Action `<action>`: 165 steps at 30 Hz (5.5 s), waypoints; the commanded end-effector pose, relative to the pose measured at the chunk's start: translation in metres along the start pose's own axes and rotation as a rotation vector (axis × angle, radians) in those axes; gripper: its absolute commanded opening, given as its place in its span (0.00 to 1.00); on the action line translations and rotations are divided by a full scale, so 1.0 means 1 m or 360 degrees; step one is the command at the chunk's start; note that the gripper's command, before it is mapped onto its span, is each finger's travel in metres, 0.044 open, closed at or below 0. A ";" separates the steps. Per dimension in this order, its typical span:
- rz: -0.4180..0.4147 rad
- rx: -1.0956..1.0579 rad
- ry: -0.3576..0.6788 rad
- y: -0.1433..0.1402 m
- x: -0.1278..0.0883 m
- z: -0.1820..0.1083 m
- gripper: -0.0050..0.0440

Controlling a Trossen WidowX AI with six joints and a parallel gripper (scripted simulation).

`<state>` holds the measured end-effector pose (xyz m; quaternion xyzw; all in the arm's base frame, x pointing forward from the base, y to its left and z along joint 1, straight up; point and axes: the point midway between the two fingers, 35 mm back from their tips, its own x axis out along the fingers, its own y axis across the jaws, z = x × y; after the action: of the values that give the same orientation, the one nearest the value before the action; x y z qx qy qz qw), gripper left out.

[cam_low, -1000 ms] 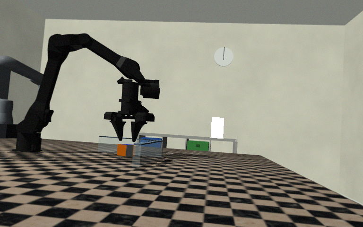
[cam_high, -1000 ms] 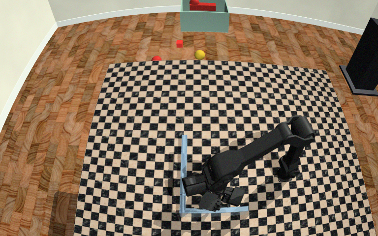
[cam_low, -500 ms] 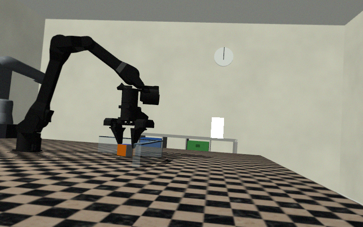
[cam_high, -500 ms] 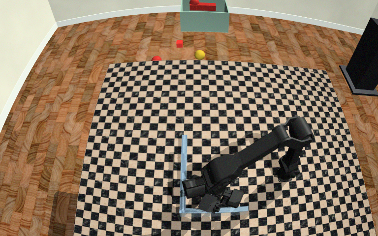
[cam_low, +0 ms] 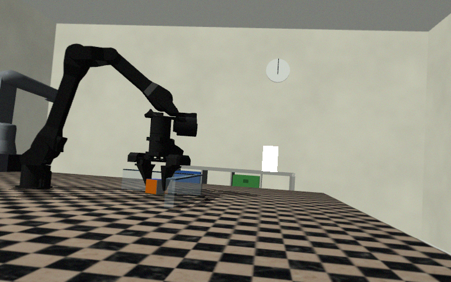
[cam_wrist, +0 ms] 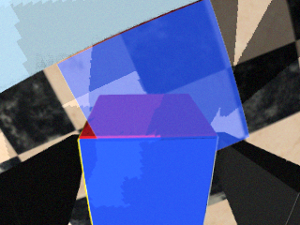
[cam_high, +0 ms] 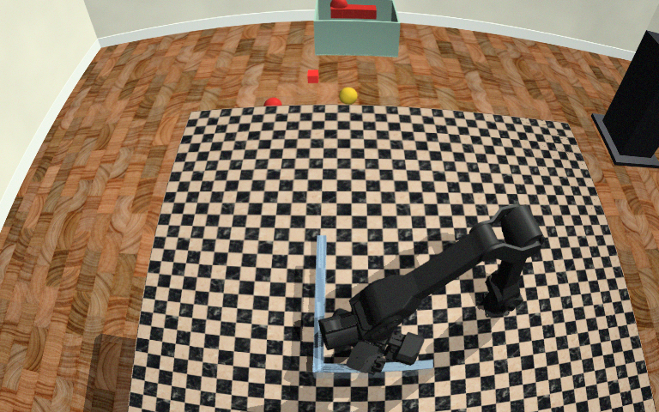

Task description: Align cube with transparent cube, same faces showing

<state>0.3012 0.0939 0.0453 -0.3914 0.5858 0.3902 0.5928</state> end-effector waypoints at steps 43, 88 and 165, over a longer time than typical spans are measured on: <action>-0.0022 -0.0004 -0.0016 0.000 -0.134 0.000 0.10; -0.0026 -0.0636 -0.0015 -0.005 -0.089 0.026 0.10; -0.0025 -0.0636 -0.0014 -0.007 -0.002 0.027 0.10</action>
<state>0.3171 0.1157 0.0496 -0.5014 0.4965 0.4968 0.5053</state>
